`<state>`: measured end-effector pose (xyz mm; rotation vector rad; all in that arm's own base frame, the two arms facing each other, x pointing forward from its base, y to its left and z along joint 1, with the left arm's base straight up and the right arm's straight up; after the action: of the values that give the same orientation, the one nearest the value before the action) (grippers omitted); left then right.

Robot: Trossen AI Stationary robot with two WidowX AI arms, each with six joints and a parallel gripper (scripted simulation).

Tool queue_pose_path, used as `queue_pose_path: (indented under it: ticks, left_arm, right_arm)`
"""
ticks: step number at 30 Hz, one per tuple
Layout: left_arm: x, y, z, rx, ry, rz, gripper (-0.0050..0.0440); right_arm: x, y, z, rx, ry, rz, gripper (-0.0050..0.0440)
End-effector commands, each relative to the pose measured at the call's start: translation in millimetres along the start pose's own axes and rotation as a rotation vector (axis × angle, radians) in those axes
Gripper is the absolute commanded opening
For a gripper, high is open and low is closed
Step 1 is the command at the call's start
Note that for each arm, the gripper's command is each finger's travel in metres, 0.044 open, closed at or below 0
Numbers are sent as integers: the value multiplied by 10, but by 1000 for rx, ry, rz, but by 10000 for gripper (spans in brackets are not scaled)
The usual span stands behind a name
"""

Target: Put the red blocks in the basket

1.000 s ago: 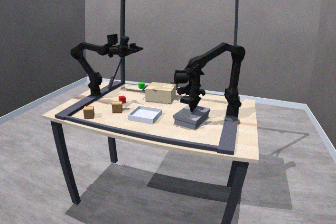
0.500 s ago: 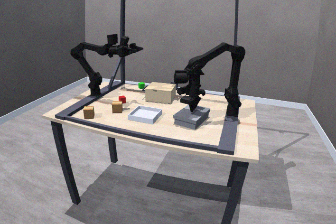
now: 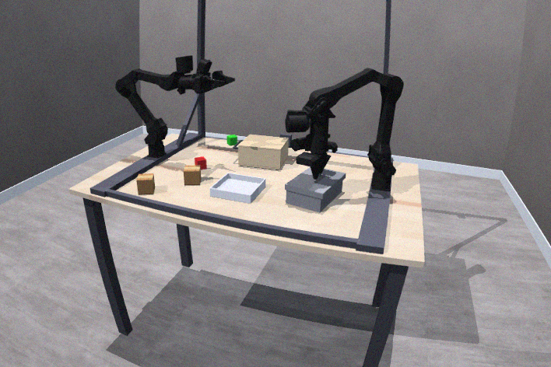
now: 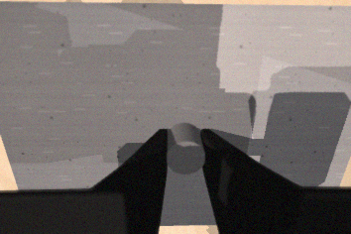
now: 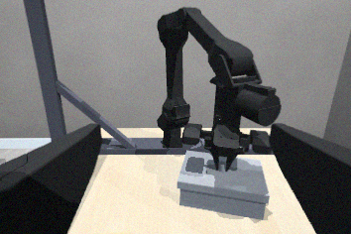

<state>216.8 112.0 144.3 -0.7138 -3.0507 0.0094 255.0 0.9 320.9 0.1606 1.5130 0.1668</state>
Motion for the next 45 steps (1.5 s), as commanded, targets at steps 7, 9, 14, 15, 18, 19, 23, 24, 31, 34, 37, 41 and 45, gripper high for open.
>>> queue_pose_path:
  ticks: [7,9,14,15,18,19,23,24,31,34,37,41,45]
  left_arm:
    - [-22,39,-319,-52,-42,3,-50]
    - [-21,38,-335,-52,-42,3,-50]
    - [-19,35,-384,-52,-42,3,-50]
    - [-19,34,-401,-53,-42,3,-50]
    - [-17,32,-452,-53,-42,4,-50]
    - [-16,31,-469,-53,-42,4,-50]
    - [-14,28,-521,-54,-42,4,-50]
    - [-14,28,-539,-54,-42,4,-50]
    - [-11,25,-586,-54,-42,4,-50]
    - [-11,25,-586,-54,-41,4,-50]
    - [-188,-57,-534,-32,-38,9,-50]
    - [-456,-233,-509,-34,-39,6,-50]
    - [-555,-319,-504,-36,-38,0,-50]
  right_arm:
    - [-179,30,-36,-5,-57,0,400]
    - [-179,30,-36,-5,-57,0,400]
    - [-179,30,-36,-5,-57,0,400]
    - [-179,30,-36,-5,-57,0,400]
    - [-179,30,-36,-5,-57,0,400]
    - [-179,30,-36,-5,-57,0,400]
    - [-179,30,-36,-5,-57,0,400]
    - [-179,30,-36,-5,-57,0,400]
    - [-179,30,-36,-5,-57,0,400]
    - [-179,30,-36,-5,-57,0,400]
    - [-179,30,-36,-5,-57,0,400]
    - [-179,30,-36,-5,-57,0,400]
    - [-179,30,-36,-5,-57,0,400]
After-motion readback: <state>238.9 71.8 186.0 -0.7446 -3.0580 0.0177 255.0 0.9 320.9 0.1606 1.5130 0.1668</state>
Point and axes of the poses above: on each arm, the point midway between the two fingers, 35 mm back from their tips, its own z axis out along the fingers, its own y axis across the jaws, x = y × z, the point moved 6 cm from there along -z, back along the fingers, and after that the axes turned 12 degrees about z, right-handed, at the moved point
